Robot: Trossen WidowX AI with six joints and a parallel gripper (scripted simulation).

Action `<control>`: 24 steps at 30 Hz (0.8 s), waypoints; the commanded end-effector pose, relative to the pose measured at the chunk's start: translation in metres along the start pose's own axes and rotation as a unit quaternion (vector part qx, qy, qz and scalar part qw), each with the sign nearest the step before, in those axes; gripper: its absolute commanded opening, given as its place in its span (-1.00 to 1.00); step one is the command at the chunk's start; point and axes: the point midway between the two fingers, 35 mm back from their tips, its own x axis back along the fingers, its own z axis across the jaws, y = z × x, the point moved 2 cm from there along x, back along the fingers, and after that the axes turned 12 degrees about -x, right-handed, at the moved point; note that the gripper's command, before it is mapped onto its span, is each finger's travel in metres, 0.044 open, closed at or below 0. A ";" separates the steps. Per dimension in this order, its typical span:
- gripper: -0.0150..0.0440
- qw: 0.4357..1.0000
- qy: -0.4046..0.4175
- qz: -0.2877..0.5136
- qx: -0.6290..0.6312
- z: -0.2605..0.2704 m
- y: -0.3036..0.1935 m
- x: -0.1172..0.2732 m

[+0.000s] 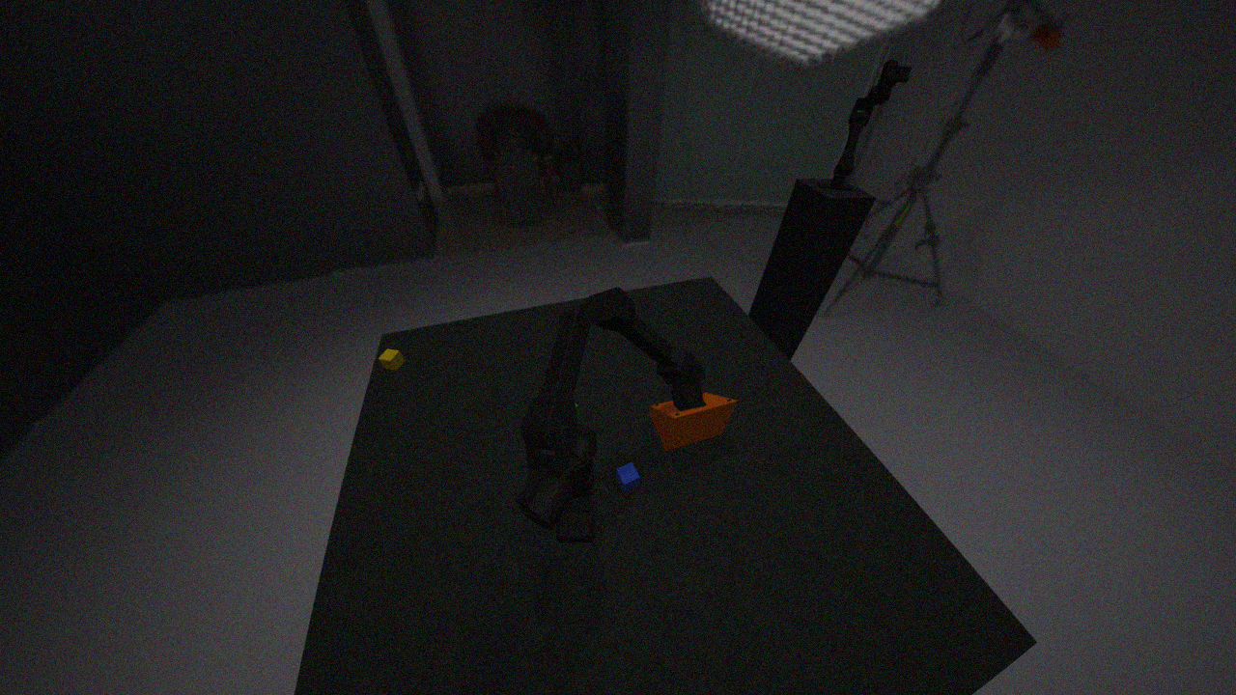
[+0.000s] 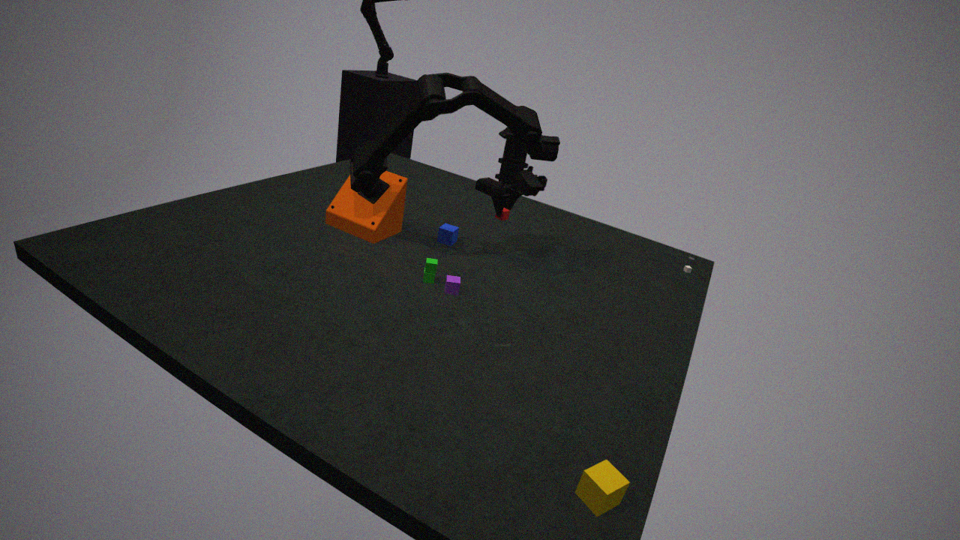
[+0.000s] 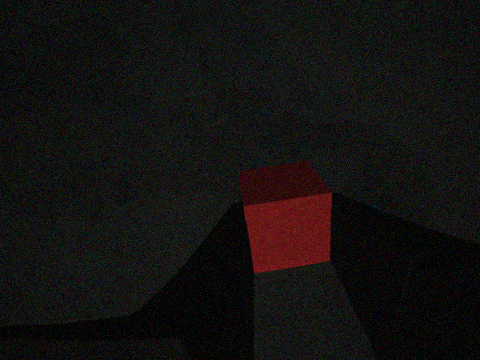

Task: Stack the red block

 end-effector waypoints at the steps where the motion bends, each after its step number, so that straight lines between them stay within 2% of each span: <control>1: -0.49 1.000 0.005 0.001 -0.004 0.001 0.000 0.020; 11: -0.49 1.000 0.005 0.001 -0.004 -0.002 0.003 0.026; 24: -0.49 1.000 0.013 0.005 -0.001 -0.064 0.051 0.033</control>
